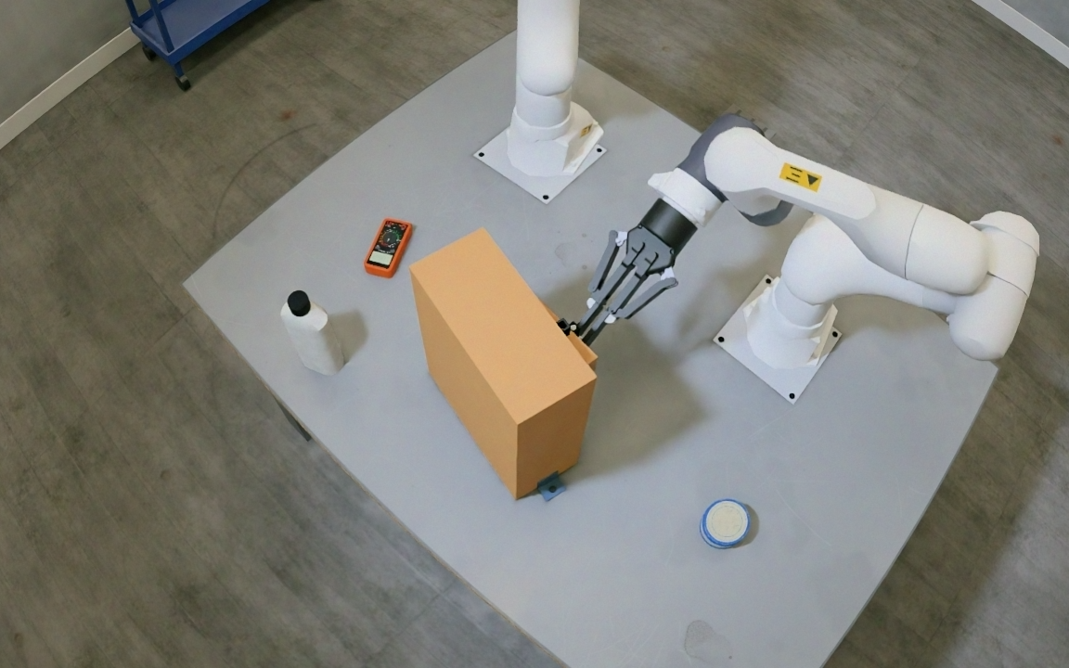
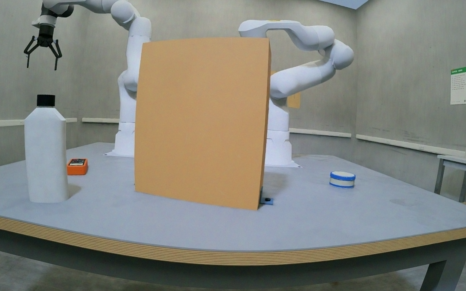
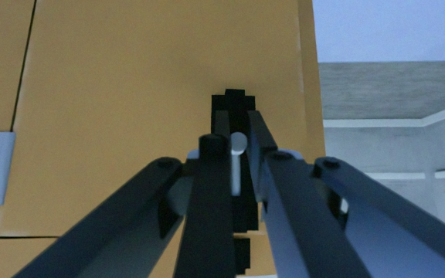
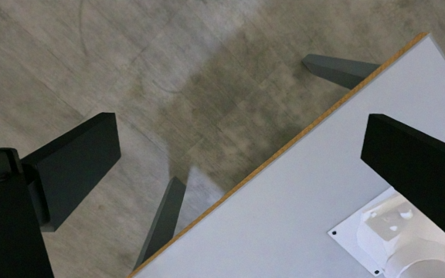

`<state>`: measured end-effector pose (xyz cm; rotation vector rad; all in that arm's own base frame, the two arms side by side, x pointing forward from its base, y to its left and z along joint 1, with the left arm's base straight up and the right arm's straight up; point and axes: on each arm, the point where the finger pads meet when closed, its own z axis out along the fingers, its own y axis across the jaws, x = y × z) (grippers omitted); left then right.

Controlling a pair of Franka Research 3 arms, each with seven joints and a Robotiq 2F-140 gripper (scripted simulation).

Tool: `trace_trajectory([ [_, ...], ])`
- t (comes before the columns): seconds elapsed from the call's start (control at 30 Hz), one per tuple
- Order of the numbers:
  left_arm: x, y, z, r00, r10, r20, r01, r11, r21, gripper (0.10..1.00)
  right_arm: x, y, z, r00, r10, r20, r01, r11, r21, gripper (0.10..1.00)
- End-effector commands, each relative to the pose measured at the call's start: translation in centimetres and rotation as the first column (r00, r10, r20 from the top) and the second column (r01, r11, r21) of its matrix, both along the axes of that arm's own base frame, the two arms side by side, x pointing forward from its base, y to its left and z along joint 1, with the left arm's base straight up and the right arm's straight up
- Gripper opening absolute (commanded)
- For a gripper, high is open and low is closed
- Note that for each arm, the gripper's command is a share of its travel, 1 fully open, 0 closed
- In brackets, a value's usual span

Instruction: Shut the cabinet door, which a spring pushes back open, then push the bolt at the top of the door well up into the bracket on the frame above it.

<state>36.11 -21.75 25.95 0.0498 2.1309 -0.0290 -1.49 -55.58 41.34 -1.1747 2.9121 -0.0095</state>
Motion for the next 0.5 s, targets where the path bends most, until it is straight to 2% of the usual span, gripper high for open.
trace_trajectory([
  [0.0,0.4,0.2,-0.2,0.993,-0.114,0.038,0.114,0.994,-0.001,0.099,0.0,0.0,0.0,1.000,0.000,0.000,0.000,1.000,0.000,1.000],
  [0.47,2.0,0.4,-0.2,0.977,-0.208,0.037,0.208,0.978,-0.001,0.099,0.0,0.0,0.0,1.000,0.000,0.000,0.000,1.000,0.000,1.000],
])
